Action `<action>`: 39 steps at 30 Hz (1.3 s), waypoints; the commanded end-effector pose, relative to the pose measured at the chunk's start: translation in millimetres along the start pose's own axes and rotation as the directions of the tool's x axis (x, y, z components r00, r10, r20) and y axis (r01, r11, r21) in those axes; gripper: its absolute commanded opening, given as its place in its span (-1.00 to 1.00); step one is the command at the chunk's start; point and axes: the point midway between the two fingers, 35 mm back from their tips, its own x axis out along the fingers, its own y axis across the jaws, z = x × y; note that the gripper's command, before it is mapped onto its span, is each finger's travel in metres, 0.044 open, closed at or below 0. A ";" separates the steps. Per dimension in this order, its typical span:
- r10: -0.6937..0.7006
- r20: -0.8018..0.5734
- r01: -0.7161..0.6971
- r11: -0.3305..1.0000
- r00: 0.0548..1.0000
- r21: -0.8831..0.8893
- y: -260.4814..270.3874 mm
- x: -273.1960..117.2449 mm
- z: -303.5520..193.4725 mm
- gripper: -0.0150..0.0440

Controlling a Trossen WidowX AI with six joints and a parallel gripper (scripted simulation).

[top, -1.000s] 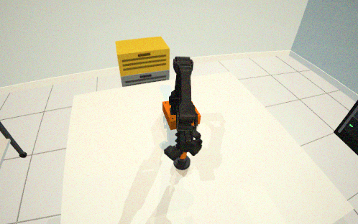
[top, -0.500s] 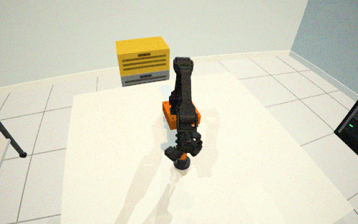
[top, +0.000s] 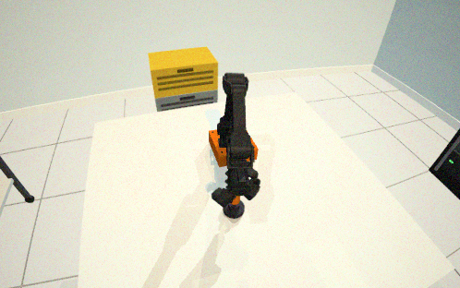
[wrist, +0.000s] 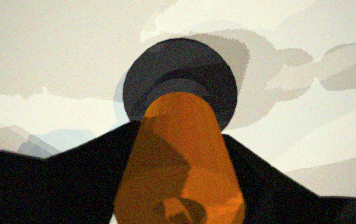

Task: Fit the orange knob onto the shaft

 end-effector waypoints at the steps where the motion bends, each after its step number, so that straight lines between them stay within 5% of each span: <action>1: -0.004 0.000 0.004 0.995 1.000 -0.102 0.8 -2.7 -1.8 -0.49; 39: -0.005 0.000 0.004 0.983 1.000 -0.185 -1.7 2.3 1.3 -0.49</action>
